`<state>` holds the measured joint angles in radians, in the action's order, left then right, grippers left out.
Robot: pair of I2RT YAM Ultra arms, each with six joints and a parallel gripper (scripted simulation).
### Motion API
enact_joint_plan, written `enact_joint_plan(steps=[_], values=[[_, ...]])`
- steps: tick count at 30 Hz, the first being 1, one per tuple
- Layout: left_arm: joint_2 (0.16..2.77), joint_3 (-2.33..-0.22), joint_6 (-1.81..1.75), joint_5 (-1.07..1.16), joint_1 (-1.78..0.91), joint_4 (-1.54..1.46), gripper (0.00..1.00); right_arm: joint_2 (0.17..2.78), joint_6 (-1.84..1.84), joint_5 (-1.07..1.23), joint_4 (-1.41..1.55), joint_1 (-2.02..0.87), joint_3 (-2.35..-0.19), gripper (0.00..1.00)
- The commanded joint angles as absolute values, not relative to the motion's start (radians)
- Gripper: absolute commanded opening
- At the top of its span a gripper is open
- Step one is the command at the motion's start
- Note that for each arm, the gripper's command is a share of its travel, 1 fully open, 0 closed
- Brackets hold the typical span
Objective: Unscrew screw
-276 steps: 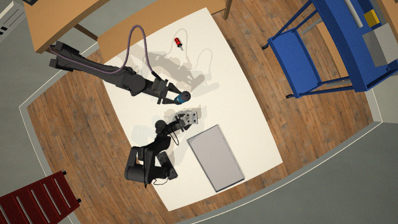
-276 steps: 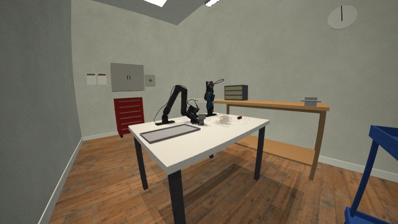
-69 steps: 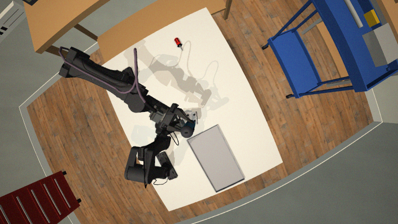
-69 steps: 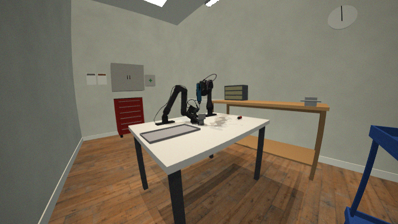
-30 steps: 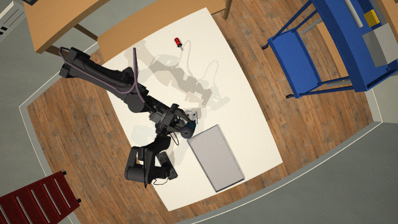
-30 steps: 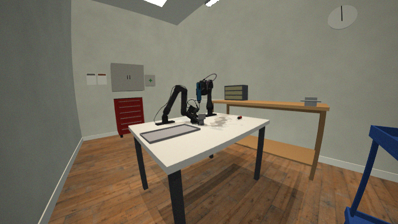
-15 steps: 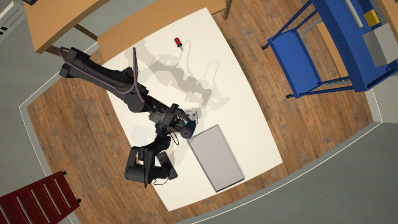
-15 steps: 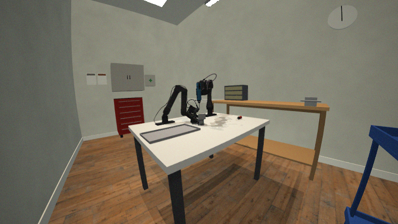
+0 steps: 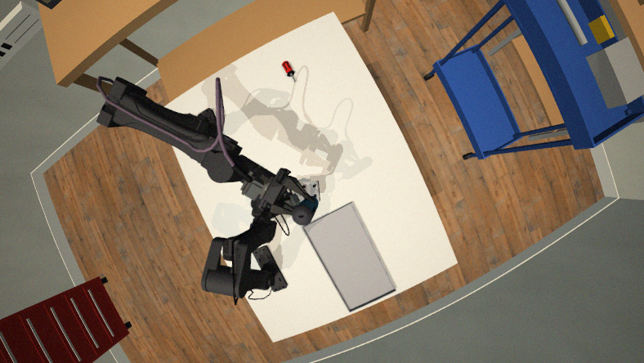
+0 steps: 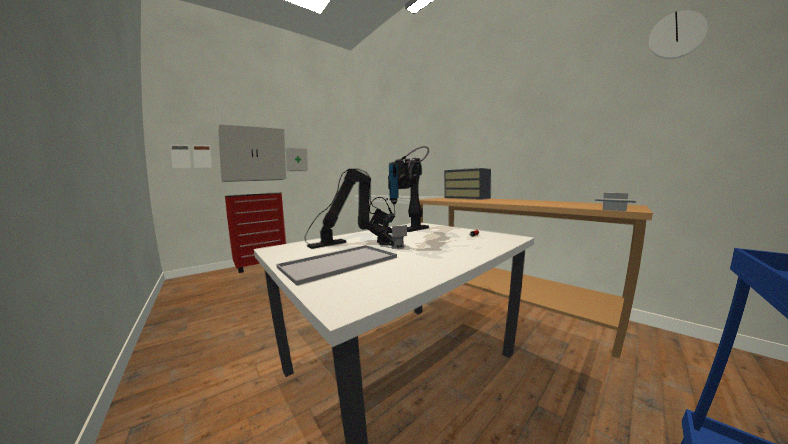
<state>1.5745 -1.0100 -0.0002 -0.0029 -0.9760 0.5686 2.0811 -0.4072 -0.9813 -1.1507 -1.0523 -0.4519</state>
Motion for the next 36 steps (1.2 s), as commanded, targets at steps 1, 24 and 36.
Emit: enact_joint_plan(steps=[1,24,36], values=[[1.559,-1.039,-0.002,-0.002,-0.975,0.700,0.42,2.075,-0.407,-0.983,-1.164,-1.051,-0.455,0.59],[1.559,-1.009,-0.006,-0.003,-0.976,0.753,0.42,2.075,-0.407,-0.983,-1.164,-1.051,-0.455,0.59],[1.558,-0.973,-0.008,-0.005,-0.978,0.762,0.42,2.075,-0.407,-0.983,-1.164,-1.051,-0.455,0.59]])
